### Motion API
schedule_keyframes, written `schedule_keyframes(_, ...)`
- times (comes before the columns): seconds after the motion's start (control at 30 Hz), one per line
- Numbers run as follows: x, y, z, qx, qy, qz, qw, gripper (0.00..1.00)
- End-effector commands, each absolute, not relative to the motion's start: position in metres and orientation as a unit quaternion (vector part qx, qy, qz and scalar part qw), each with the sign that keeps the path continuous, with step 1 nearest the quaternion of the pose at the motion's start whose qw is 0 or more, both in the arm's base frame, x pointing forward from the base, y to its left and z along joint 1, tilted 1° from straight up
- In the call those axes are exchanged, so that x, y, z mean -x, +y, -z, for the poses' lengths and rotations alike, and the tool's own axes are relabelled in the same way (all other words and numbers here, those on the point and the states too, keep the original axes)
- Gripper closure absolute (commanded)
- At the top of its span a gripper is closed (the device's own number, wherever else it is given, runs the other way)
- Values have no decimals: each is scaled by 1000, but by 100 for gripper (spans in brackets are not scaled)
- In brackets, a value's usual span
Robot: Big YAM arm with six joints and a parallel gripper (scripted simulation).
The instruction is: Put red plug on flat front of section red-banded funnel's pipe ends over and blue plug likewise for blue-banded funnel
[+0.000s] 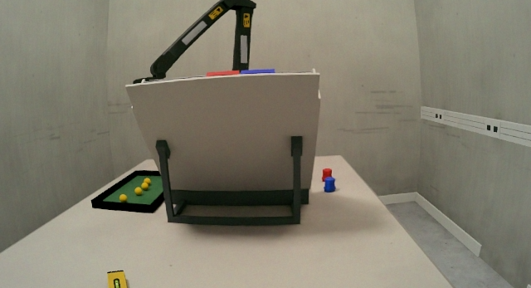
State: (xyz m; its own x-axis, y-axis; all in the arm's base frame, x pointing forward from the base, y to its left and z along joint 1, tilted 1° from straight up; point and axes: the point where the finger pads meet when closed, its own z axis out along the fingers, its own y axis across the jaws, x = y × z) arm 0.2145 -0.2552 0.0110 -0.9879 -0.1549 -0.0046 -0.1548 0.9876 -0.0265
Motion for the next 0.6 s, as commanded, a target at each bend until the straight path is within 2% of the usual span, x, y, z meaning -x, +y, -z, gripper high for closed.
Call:
schedule_keyframes(0.0,-229,-270,-18,77,997,20,9,100)
schedule_keyframes(0.57,-229,-271,-18,82,996,17,8,100)
